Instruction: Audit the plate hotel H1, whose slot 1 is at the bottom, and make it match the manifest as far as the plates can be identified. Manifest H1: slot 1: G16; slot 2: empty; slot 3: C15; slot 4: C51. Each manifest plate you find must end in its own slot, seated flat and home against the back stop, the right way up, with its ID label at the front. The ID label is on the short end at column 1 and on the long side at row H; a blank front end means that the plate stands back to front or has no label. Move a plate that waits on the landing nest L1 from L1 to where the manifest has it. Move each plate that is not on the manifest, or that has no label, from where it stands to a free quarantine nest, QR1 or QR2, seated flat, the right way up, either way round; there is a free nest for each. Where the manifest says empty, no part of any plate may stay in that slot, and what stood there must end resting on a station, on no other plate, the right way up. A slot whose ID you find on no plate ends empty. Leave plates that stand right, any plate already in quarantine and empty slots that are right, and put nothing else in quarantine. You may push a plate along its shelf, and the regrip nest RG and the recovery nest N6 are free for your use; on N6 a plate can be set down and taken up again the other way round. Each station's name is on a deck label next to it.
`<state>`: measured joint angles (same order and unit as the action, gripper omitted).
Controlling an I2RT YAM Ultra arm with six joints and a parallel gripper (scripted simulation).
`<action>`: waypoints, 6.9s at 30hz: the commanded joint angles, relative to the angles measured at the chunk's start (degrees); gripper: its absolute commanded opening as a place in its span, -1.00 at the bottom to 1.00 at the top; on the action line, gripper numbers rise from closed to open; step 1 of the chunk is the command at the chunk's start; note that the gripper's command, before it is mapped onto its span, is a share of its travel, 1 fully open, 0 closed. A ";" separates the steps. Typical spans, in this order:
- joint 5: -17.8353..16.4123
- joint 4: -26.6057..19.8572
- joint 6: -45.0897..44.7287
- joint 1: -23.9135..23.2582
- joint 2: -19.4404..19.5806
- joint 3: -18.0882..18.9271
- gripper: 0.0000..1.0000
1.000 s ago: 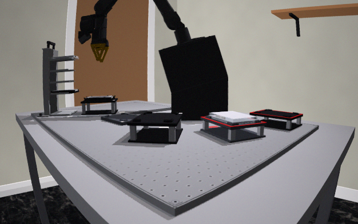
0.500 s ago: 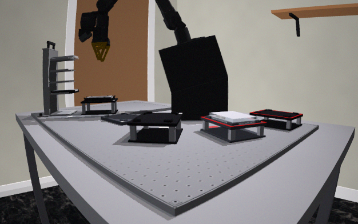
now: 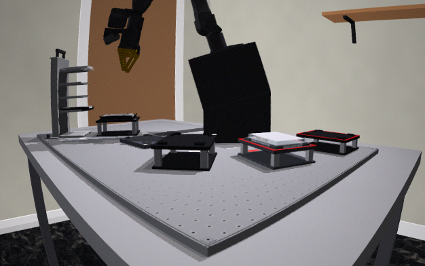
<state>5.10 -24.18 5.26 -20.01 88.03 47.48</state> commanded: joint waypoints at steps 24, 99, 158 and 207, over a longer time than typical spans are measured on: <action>12.39 38.91 7.04 12.52 -7.38 -22.59 1.00; 45.62 59.63 34.36 52.14 13.37 -30.34 1.00; 45.99 50.36 35.06 52.72 5.14 -29.83 1.00; 12.63 65.00 2.49 10.53 -4.85 -34.85 1.00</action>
<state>21.21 40.45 10.07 -7.84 83.90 12.36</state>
